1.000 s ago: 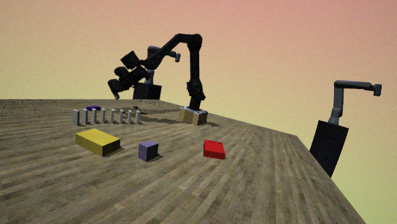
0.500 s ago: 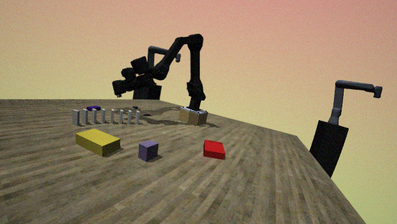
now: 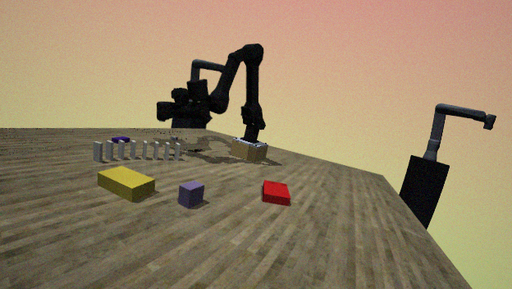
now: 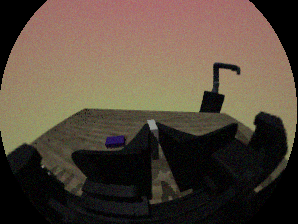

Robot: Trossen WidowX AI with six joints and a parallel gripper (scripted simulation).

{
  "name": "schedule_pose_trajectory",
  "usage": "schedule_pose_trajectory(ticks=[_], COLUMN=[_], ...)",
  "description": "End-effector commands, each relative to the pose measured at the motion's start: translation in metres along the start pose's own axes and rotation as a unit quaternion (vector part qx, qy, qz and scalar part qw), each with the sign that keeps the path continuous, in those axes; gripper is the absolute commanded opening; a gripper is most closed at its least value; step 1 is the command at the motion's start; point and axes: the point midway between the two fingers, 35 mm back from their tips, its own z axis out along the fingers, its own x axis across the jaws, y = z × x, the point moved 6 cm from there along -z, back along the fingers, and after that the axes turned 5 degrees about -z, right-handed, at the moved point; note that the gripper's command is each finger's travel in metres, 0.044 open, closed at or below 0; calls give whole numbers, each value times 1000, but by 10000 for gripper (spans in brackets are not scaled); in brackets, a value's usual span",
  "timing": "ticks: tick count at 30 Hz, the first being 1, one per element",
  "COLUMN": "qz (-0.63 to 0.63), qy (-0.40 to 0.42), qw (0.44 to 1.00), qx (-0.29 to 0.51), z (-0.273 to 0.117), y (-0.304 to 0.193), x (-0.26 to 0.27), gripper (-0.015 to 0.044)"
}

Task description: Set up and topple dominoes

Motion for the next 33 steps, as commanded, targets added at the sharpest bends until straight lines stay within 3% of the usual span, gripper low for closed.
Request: schedule_pose_trajectory(ticks=[1, 11, 33], qz=[7, 46, 48], qy=[-13, -44, -46], qw=[1000, 996, 996], qx=[-16, -56, -54], z=[-10, -34, -32], y=[-3, -4, -11], x=[-9, -32, -29], gripper=[26, 26, 26])
